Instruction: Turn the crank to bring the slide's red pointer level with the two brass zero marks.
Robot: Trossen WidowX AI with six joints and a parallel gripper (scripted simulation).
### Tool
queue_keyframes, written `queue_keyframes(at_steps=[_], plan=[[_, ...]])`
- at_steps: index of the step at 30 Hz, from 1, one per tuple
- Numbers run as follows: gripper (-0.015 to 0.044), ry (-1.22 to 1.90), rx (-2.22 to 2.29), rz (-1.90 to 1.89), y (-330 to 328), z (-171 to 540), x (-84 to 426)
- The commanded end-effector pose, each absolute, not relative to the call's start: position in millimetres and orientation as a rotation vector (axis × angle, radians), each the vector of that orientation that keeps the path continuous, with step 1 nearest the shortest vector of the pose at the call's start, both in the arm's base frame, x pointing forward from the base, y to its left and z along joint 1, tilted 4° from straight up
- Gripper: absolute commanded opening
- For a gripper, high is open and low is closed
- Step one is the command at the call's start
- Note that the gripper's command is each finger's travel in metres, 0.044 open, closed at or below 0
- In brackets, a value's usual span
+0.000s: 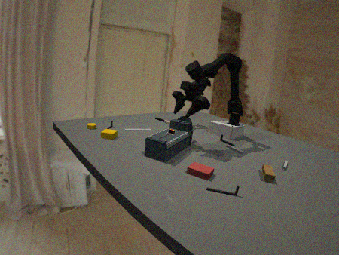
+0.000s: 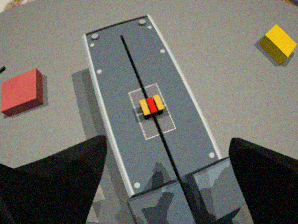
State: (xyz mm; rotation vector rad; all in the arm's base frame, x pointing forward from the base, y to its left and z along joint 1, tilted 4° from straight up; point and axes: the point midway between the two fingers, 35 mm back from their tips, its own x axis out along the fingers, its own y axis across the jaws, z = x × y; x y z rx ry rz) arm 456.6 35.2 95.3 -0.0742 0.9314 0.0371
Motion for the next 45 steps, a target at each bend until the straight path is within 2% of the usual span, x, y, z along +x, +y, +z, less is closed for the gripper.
queue_keyframes(at_steps=[1, 11, 28, 45], plan=[[0.0256, 0.931, -0.074, 0.037, 35.2, 95.3, 456.6], [0.0000, 0.931, -0.074, 0.037, 35.2, 95.3, 456.6], [0.0000, 0.931, -0.074, 0.038, 35.3, 95.2, 456.6], [0.0440, 0.931, -0.074, 0.038, 35.3, 95.2, 456.6]])
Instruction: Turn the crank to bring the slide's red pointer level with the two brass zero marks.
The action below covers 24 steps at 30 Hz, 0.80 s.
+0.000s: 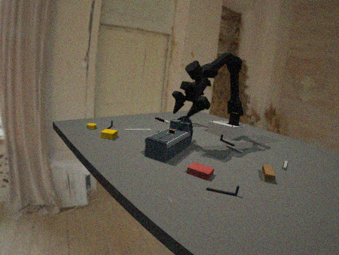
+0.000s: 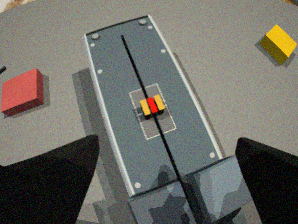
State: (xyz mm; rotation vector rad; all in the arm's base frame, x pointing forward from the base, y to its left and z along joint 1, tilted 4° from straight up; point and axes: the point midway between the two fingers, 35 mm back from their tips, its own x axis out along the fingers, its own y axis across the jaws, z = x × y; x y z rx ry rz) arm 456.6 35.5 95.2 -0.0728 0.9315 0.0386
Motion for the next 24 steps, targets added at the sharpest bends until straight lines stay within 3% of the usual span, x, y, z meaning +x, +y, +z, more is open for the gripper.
queue_keyframes(at_steps=[1, 18, 24], plan=[[0.0440, 0.931, -0.074, 0.038, 35.3, 95.2, 456.6], [0.0000, 0.931, -0.074, 0.038, 35.3, 95.2, 456.6], [0.0000, 0.931, -0.074, 0.038, 35.3, 95.2, 456.6]])
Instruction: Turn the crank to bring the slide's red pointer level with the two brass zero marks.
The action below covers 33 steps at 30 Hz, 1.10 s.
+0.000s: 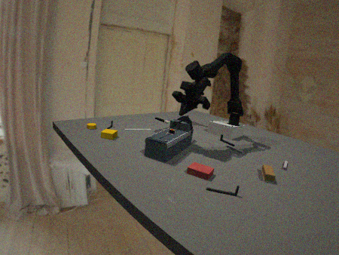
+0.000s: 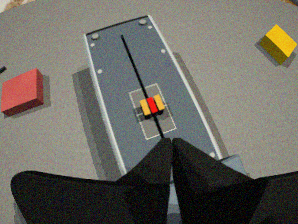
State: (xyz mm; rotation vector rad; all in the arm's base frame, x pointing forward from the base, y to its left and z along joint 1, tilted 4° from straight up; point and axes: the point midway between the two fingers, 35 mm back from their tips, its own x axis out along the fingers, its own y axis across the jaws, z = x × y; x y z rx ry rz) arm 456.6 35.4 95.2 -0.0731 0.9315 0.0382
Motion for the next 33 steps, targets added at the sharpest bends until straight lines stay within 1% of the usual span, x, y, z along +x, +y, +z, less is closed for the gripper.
queue_keyframes(at_steps=[1, 11, 28, 29, 33], plan=[[0.0000, 0.931, -0.074, 0.038, 35.3, 95.2, 456.6], [0.0000, 0.931, -0.073, 0.038, 35.5, 95.2, 456.6], [0.0440, 0.931, -0.073, 0.038, 35.5, 95.2, 456.6], [0.0440, 0.931, -0.073, 0.038, 35.5, 95.2, 456.6], [0.0335, 0.931, -0.073, 0.038, 35.5, 95.2, 456.6]])
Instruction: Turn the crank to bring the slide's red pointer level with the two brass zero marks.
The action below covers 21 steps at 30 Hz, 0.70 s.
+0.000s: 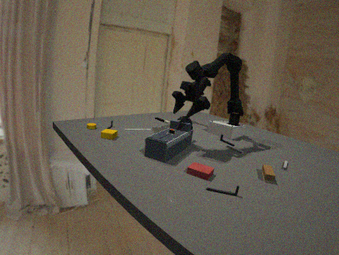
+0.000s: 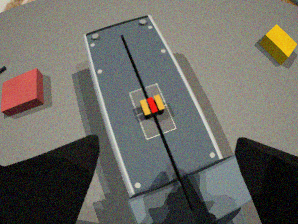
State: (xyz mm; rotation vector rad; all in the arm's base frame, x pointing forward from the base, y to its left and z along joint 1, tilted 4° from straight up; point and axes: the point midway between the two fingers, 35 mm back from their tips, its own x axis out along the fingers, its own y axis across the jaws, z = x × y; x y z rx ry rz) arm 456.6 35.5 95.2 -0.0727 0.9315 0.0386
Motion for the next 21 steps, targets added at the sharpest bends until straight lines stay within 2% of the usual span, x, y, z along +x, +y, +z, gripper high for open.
queue_keyframes(at_steps=[1, 13, 21], plan=[[0.0309, 0.931, -0.073, 0.038, 35.5, 95.2, 456.6], [0.0000, 0.931, -0.073, 0.038, 35.5, 95.2, 456.6], [0.0000, 0.932, -0.072, 0.039, 35.6, 95.2, 456.6]])
